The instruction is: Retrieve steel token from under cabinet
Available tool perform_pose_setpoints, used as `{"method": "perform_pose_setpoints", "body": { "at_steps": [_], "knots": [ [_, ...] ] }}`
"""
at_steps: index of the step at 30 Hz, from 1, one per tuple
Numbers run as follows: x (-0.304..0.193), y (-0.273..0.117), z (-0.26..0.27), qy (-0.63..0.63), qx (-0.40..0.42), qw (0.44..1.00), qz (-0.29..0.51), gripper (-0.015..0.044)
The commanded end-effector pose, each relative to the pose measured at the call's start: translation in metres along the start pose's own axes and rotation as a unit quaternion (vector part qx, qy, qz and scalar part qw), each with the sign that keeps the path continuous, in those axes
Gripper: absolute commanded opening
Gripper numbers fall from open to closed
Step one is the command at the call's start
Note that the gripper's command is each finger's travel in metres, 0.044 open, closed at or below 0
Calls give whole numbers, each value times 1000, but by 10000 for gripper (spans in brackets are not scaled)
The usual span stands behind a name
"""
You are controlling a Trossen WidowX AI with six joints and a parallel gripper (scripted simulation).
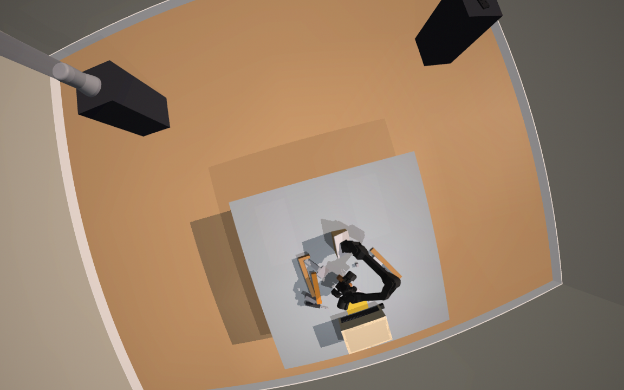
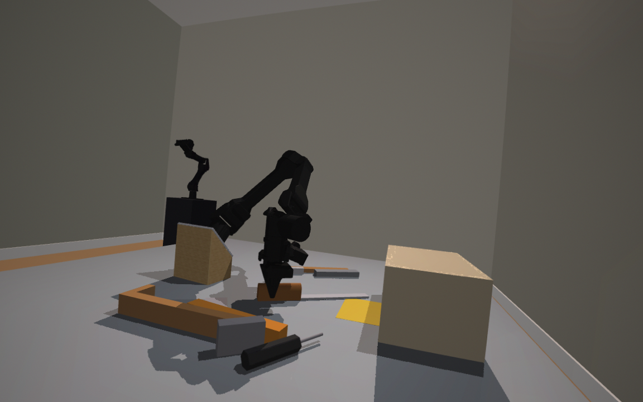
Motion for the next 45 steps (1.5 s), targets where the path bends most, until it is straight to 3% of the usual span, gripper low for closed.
{"method": "perform_pose_setpoints", "body": {
  "at_steps": [1, 45],
  "knots": [
    [-4, -2, -4, -1, -3, 1000, 1, 0],
    [-42, -3, -33, -1, -5, 1000, 2, 0]
  ]
}}
Point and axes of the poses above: the point midway between the two fingers, 35 mm back from their tips, its own y axis out along the fingers, its own z axis across the jaws, x = y × z, the point moved 10 cm from there along -y, back along the fingers, and after that the axes turned 14 degrees about -y, right-handed, at the moved point
